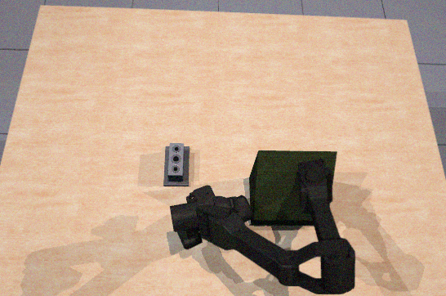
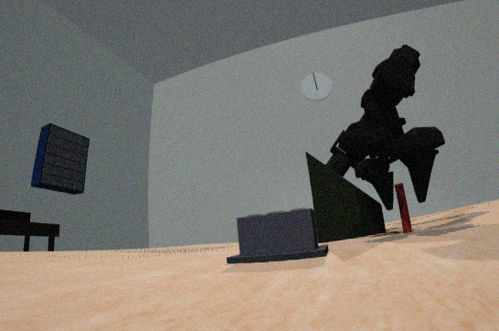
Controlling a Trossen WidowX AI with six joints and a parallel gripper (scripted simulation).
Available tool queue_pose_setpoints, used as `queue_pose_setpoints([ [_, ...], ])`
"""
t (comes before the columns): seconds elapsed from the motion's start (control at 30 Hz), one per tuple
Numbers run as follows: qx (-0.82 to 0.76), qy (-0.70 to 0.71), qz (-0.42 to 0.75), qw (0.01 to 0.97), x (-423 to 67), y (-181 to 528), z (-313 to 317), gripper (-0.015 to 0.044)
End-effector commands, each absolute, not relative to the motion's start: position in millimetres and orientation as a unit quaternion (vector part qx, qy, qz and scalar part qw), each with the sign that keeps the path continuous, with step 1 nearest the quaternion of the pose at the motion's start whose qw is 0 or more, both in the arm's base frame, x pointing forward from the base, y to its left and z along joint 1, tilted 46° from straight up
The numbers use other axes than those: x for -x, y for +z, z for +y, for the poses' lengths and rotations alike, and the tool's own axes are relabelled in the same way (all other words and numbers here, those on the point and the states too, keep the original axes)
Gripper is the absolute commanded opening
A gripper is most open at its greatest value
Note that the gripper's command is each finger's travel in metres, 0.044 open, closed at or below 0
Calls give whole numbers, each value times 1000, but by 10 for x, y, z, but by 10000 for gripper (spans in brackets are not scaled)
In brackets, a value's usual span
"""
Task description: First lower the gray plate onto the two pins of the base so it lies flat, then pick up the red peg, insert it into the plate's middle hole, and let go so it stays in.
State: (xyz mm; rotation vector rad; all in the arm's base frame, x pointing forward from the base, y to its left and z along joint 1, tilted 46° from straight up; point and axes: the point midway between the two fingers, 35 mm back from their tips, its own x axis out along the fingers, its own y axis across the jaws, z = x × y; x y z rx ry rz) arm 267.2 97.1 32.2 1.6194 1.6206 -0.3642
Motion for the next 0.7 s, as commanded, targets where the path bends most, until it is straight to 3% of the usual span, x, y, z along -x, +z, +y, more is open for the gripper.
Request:
queue_pose_setpoints([
  [0.0, -640, -149, 640, 397, -2657, 300, 973, 256],
  [0.3, -640, -149, 640, 397, -2657, 300, 973, 20],
  [0.67, -640, -149, 640, 397, -2657, 300, 973, 0],
])
